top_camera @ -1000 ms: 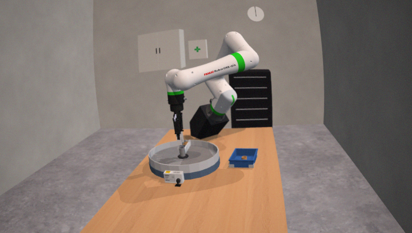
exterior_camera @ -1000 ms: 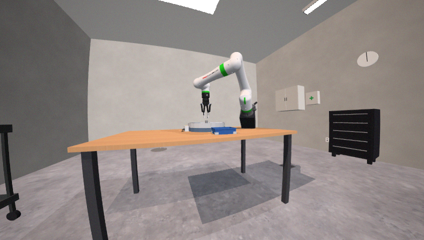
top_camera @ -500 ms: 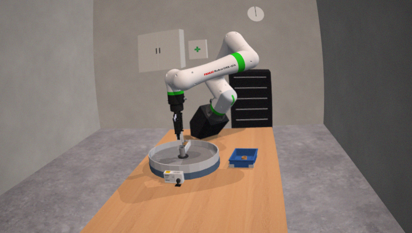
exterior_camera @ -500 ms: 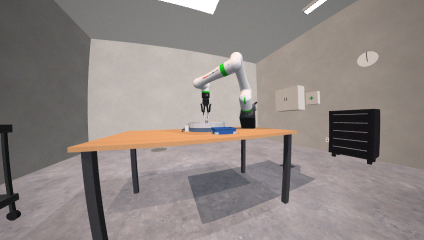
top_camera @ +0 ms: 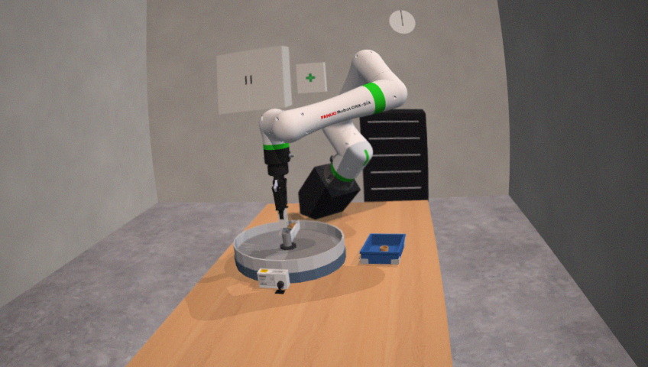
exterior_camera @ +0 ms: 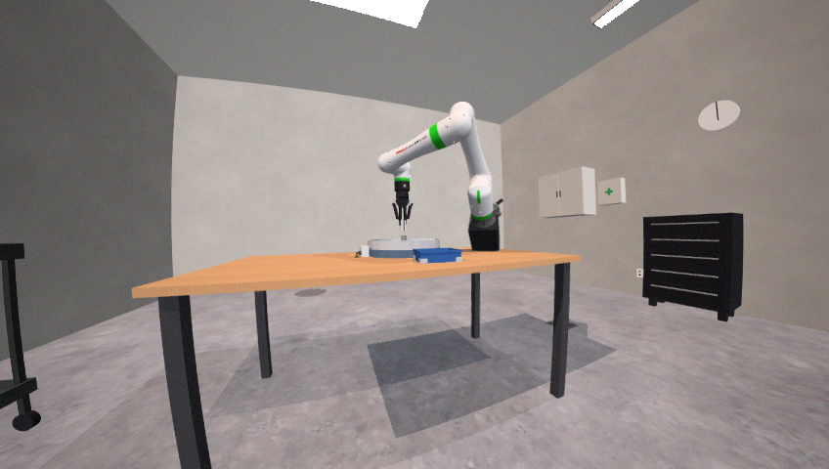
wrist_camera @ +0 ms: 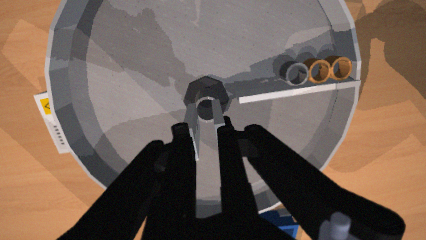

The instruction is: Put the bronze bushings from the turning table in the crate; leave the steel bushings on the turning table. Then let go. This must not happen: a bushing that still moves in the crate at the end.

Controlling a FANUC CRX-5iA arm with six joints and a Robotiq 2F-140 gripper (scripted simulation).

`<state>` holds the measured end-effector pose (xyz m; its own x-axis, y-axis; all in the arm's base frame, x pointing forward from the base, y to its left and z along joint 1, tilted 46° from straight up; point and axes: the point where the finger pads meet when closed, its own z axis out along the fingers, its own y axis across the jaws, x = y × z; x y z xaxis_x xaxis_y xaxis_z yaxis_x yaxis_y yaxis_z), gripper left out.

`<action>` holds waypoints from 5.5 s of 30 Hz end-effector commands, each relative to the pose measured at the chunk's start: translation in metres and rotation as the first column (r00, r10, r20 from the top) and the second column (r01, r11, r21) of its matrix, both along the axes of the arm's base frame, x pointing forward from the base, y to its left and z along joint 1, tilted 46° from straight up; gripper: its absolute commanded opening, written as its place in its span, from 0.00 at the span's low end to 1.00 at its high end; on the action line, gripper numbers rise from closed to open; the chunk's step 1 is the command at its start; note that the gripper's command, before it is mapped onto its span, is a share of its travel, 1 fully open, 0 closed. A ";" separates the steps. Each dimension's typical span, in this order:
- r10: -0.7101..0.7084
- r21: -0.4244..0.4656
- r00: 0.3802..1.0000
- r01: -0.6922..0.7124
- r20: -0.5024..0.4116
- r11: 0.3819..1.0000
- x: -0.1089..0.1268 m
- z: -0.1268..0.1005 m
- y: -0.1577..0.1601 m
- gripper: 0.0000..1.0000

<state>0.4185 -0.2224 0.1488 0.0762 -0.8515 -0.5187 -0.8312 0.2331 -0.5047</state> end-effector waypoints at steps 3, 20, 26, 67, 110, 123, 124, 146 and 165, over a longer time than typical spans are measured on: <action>-0.010 0.001 1.000 0.010 -0.010 1.000 -0.001 -0.001 0.000 0.06; -0.231 -0.014 0.938 0.235 -0.260 0.972 -0.030 -0.022 0.001 0.06; -0.363 -0.056 0.832 0.375 -0.419 0.925 -0.051 -0.035 0.004 0.06; -0.609 -0.331 0.224 0.674 -0.761 0.661 -0.117 -0.081 0.014 0.06; -0.605 -0.326 0.224 0.675 -0.764 0.662 -0.117 -0.079 0.015 0.06; -0.605 -0.326 0.224 0.675 -0.764 0.662 -0.117 -0.079 0.015 0.06; -0.605 -0.326 0.224 0.675 -0.764 0.662 -0.117 -0.079 0.015 0.06; -0.605 -0.326 0.224 0.675 -0.764 0.662 -0.104 -0.096 0.026 0.06; -0.605 -0.326 0.224 0.675 -0.764 0.662 -0.104 -0.096 0.026 0.06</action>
<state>0.3148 -0.1957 0.0527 -0.9221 -0.3807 -0.0687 -0.3842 0.8802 0.2787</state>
